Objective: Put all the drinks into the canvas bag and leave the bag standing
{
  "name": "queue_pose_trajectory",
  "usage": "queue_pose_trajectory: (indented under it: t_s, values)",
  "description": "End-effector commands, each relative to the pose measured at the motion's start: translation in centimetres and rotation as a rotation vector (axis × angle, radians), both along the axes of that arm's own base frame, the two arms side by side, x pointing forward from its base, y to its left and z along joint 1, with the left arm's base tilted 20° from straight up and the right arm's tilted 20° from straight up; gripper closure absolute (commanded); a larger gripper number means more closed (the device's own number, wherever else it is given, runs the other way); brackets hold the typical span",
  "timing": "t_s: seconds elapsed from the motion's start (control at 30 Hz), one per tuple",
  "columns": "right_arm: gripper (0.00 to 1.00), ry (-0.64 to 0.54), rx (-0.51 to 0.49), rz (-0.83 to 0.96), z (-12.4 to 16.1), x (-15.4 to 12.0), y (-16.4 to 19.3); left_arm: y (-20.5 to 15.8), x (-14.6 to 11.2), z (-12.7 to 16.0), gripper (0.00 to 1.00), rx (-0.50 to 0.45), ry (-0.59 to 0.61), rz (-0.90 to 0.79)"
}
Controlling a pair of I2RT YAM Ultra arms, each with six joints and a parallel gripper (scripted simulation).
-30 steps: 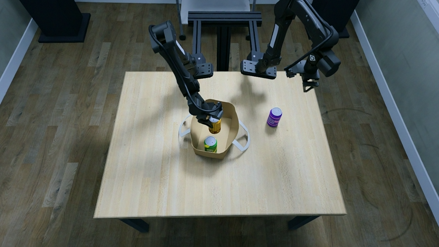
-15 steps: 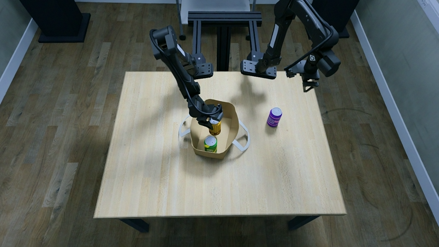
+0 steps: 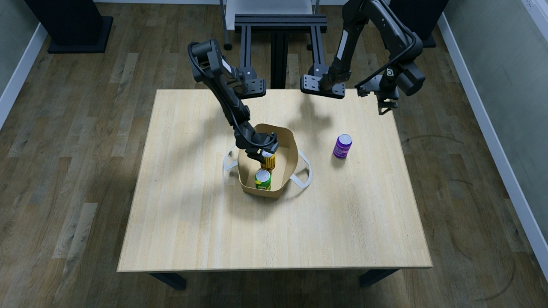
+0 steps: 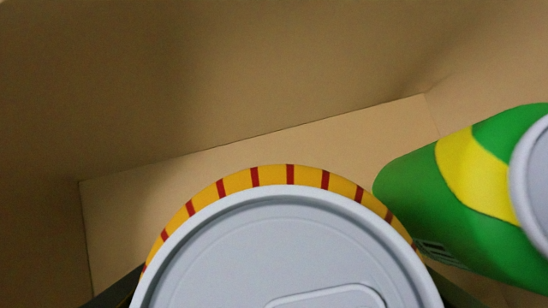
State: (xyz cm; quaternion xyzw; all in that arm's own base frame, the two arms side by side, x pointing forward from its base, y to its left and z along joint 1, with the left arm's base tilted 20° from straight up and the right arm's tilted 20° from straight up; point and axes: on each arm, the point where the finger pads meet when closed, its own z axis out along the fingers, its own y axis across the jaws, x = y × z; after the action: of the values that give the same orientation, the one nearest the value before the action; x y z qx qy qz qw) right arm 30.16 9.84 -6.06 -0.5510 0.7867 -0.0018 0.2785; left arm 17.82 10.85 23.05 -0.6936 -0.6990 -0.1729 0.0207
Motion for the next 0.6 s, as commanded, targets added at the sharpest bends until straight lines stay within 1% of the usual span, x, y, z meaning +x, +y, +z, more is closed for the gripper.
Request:
queue_pose_trajectory:
  t_s: [0.0,0.03,0.07,0.1,0.23,0.27,0.37,0.43,0.5,0.57]
  values:
    - [0.30,-0.071,0.057,0.047,1.0,1.5,1.5,-0.5,0.0,0.9,0.00,-0.003,-0.029,-0.012]
    - [0.30,-0.082,0.058,0.031,1.2,2.1,1.1,-0.5,0.0,0.9,0.00,-0.003,-0.029,-0.012]
    - [0.30,-0.088,0.061,0.054,1.8,1.9,1.9,-0.5,0.0,0.9,0.00,-0.003,-0.029,-0.012]
    - [0.30,-0.095,0.066,0.050,2.2,2.1,2.0,-0.5,0.0,0.9,0.00,-0.003,-0.029,-0.012]
    - [0.30,-0.101,0.066,0.051,2.3,2.2,2.1,-0.5,0.0,0.9,0.00,-0.003,-0.029,-0.012]
    - [0.30,-0.080,0.058,0.042,1.3,2.0,1.4,-0.5,0.0,0.9,0.00,-0.003,-0.029,-0.012]
    - [0.30,-0.079,0.059,0.038,1.4,2.0,1.4,-0.5,0.0,0.9,0.00,-0.003,-0.029,-0.012]
    - [0.30,-0.076,0.057,0.030,0.9,2.1,1.0,-0.5,0.0,0.9,0.00,-0.003,-0.029,-0.012]
    - [0.30,-0.074,0.058,0.055,0.7,1.8,1.8,-0.5,0.0,0.9,0.00,-0.003,-0.029,-0.012]
    - [0.30,-0.079,0.059,0.046,0.7,2.1,1.5,-0.5,0.0,0.9,0.00,-0.003,-0.029,-0.012]
